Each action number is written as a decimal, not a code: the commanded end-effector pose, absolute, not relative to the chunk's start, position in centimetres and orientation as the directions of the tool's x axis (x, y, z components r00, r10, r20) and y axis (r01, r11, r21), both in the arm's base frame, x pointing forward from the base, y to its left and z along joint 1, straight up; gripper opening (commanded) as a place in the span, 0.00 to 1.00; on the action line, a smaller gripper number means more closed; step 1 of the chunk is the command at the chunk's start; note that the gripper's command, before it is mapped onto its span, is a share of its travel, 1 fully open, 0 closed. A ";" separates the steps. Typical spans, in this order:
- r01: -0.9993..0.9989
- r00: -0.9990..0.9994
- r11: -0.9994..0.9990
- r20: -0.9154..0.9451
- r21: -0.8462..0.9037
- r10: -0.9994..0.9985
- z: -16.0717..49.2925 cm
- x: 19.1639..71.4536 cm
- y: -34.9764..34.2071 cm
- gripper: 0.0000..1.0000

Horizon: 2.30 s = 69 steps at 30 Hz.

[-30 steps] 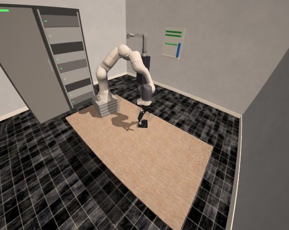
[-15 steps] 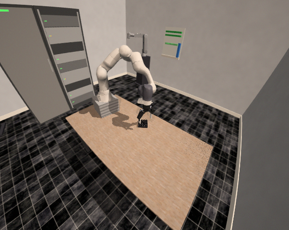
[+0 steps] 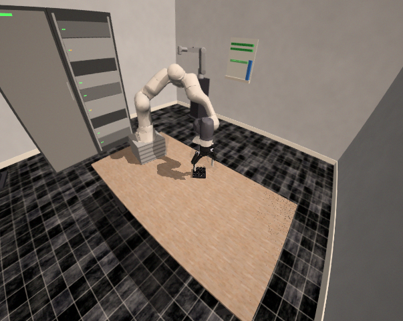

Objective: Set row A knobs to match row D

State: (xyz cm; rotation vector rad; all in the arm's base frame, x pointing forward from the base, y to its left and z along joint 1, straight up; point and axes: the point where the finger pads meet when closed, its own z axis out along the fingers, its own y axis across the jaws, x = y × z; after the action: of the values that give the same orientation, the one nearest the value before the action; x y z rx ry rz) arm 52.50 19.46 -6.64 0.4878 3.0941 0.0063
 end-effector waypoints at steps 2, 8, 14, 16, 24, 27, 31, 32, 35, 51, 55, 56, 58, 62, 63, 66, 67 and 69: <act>0.465 -0.885 0.885 0.002 0.000 0.465 -6.6 52.5 19.9 1.00; 0.539 -0.842 0.842 0.003 0.002 0.539 -6.5 52.6 20.1 1.00; 0.613 -0.790 0.790 0.004 0.004 0.613 -6.4 52.8 20.4 1.00; 0.636 -0.771 0.771 0.004 0.005 0.636 -6.4 52.8 20.5 1.00; 0.662 -0.750 0.750 0.005 0.005 0.662 -6.3 52.9 20.6 1.00; 0.662 -0.750 0.750 0.005 0.005 0.662 -6.3 52.9 20.6 0.12; 0.662 -0.750 0.750 0.005 0.005 0.662 -6.3 52.9 20.6 0.12; 0.662 -0.750 0.750 0.005 0.005 0.662 -6.3 52.9 20.6 0.12; 0.662 -0.750 0.750 0.005 0.005 0.662 -6.3 52.9 20.6 0.12; 0.662 -0.750 0.750 0.005 0.005 0.662 -6.3 52.9 20.6 0.12; 0.662 -0.750 0.750 0.005 0.005 0.662 -6.3 52.9 20.6 0.12; 0.662 -0.750 0.750 0.005 0.005 0.662 -6.3 52.9 20.6 0.12; 0.662 -0.750 0.750 0.005 0.005 0.662 -6.3 52.9 20.6 0.12; 0.662 -0.750 0.750 0.005 0.005 0.662 -6.3 52.9 20.6 0.12; 0.662 -0.750 0.750 0.005 0.005 0.662 -6.3 52.9 20.6 0.12; 0.662 -0.750 0.750 0.005 0.005 0.662 -6.4 52.9 20.6 0.12; 0.662 -0.750 0.750 0.005 0.005 0.662 -6.4 52.9 20.6 0.12; 0.662 -0.750 0.750 0.005 0.005 0.662 -6.5 52.9 20.6 0.12</act>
State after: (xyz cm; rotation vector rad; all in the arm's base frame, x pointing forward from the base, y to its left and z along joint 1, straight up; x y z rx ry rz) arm 52.87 20.51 -6.39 1.1063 2.9424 0.0087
